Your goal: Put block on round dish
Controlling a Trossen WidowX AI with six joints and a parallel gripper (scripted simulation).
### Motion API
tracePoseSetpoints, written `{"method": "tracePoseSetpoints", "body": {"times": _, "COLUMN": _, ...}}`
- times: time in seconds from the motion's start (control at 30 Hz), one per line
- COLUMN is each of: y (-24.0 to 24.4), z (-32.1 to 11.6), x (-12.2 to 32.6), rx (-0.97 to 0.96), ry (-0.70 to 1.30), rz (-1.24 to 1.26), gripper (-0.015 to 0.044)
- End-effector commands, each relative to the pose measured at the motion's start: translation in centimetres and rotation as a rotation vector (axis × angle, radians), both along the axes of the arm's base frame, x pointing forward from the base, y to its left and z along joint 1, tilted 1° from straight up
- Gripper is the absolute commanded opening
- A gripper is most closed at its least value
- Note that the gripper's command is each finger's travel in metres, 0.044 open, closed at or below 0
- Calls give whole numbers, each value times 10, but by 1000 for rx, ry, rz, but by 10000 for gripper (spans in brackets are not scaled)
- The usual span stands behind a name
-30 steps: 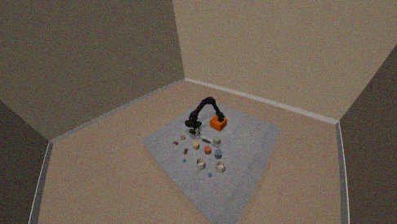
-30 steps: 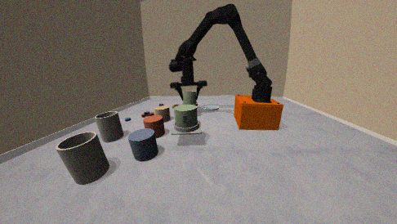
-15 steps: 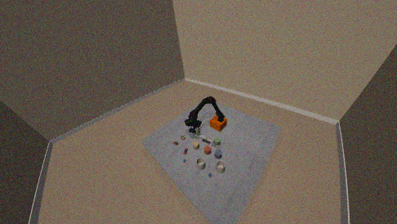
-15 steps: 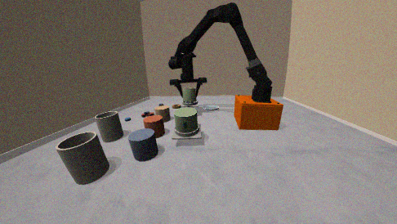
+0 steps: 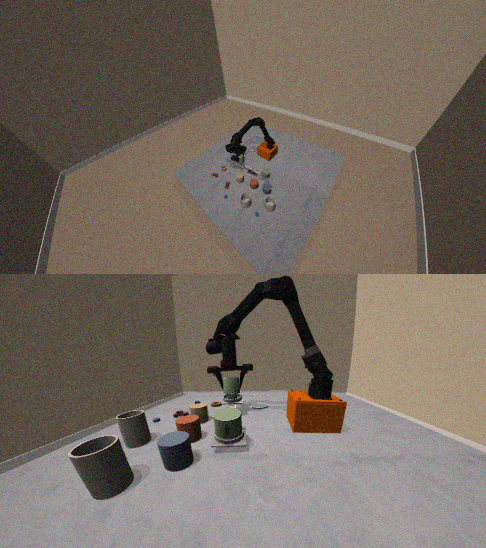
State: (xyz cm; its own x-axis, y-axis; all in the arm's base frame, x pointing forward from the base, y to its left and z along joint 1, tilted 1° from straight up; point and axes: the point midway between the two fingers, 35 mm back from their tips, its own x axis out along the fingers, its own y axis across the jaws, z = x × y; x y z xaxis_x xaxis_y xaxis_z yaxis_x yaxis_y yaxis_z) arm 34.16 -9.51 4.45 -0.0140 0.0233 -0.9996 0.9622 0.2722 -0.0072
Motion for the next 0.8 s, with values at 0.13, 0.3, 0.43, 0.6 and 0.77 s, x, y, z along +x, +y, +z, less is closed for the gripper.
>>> {"method": "tracePoseSetpoints", "body": {"times": 0.13, "y": -6, "z": 16, "x": 4, "rx": -20, "ry": -25, "rz": -11, "gripper": 0}}
{"method": "tracePoseSetpoints", "body": {"times": 0.3, "y": -6, "z": 22, "x": 4, "rx": -20, "ry": -25, "rz": -11, "gripper": 0}}
{"method": "tracePoseSetpoints", "body": {"times": 0.43, "y": -5, "z": 27, "x": 3, "rx": -20, "ry": -25, "rz": -11, "gripper": 0}}
{"method": "tracePoseSetpoints", "body": {"times": 0.6, "y": -5, "z": 34, "x": 3, "rx": -20, "ry": -25, "rz": -11, "gripper": 0}}
{"method": "tracePoseSetpoints", "body": {"times": 0.77, "y": -5, "z": 40, "x": 2, "rx": -20, "ry": -25, "rz": -11, "gripper": 0}}
